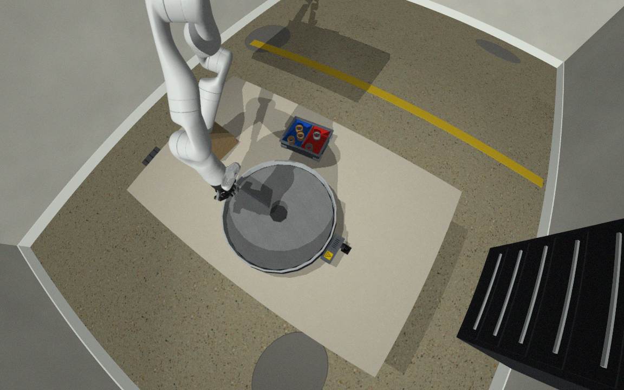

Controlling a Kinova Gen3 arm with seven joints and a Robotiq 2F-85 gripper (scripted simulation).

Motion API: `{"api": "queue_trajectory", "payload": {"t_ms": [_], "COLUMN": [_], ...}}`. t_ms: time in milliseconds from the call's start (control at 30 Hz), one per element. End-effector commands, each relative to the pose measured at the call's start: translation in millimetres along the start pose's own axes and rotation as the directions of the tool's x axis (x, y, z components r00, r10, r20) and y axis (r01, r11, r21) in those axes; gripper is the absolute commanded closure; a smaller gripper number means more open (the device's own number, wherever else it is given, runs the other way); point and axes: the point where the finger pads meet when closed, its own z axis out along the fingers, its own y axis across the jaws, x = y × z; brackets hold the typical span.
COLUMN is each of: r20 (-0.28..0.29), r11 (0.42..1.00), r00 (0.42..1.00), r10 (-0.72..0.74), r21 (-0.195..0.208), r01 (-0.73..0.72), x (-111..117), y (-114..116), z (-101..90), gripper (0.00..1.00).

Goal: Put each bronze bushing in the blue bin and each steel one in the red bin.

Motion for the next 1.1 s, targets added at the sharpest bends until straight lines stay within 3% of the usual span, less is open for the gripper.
{"api": "queue_trajectory", "payload": {"t_ms": [0, 1000, 1067], "r20": [-0.001, -0.001, -0.001], "r11": [1.000, 1.000, 1.000], "r00": [1.000, 1.000, 1.000], "r10": [0.000, 0.000, 0.000], "r21": [-0.002, -0.002, -0.002], "r01": [0.000, 0.000, 0.000], "x": [0.2, 0.2, 0.1], "y": [0.5, 0.5, 0.4], "z": [-2.6, -9.3, -18.8], "gripper": [1.00, 1.00, 1.00]}}
